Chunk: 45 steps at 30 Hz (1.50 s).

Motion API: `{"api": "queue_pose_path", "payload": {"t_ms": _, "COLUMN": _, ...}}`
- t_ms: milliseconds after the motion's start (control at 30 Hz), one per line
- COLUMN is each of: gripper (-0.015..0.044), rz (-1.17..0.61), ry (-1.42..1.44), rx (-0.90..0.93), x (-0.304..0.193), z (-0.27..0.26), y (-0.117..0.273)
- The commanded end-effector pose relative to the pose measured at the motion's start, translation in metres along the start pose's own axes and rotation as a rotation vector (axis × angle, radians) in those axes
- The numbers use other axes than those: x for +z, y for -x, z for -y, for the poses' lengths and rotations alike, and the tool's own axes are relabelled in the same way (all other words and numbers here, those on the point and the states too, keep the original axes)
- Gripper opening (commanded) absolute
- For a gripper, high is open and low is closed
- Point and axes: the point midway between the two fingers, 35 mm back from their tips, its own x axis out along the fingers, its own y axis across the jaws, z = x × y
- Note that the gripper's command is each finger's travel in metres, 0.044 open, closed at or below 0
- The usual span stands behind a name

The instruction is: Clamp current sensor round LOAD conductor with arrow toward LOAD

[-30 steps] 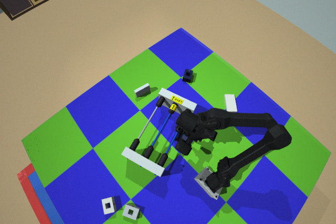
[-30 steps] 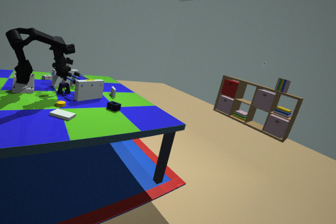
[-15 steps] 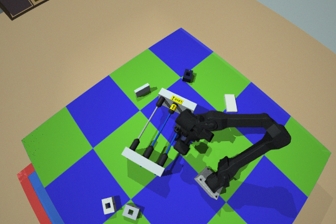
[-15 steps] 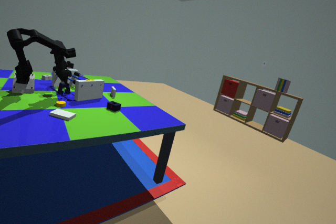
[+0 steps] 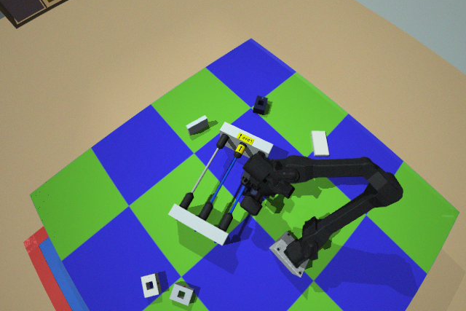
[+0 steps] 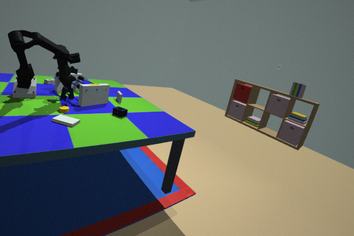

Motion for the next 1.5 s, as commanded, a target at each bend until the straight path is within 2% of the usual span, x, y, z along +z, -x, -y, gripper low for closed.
{"api": "queue_pose_path", "payload": {"t_ms": 0, "gripper": 0.0283, "rz": 0.000, "ry": -0.002, "rx": 0.000, "x": 0.000, "z": 0.000, "y": 0.000}}
{"api": "queue_pose_path", "payload": {"t_ms": 667, "gripper": 0.0150, "rz": 0.000, "ry": -0.002, "rx": 0.000, "x": 0.000, "z": 0.000, "y": 0.000}}
{"api": "queue_pose_path", "payload": {"t_ms": 867, "gripper": 0.0000, "rz": -0.007, "ry": 0.009, "rx": 0.001, "x": -0.002, "z": -0.001, "y": 0.003}}
{"api": "queue_pose_path", "payload": {"t_ms": 1467, "gripper": 0.0000, "rz": -0.009, "ry": 0.011, "rx": 0.002, "x": -0.046, "z": 0.004, "y": 0.015}}
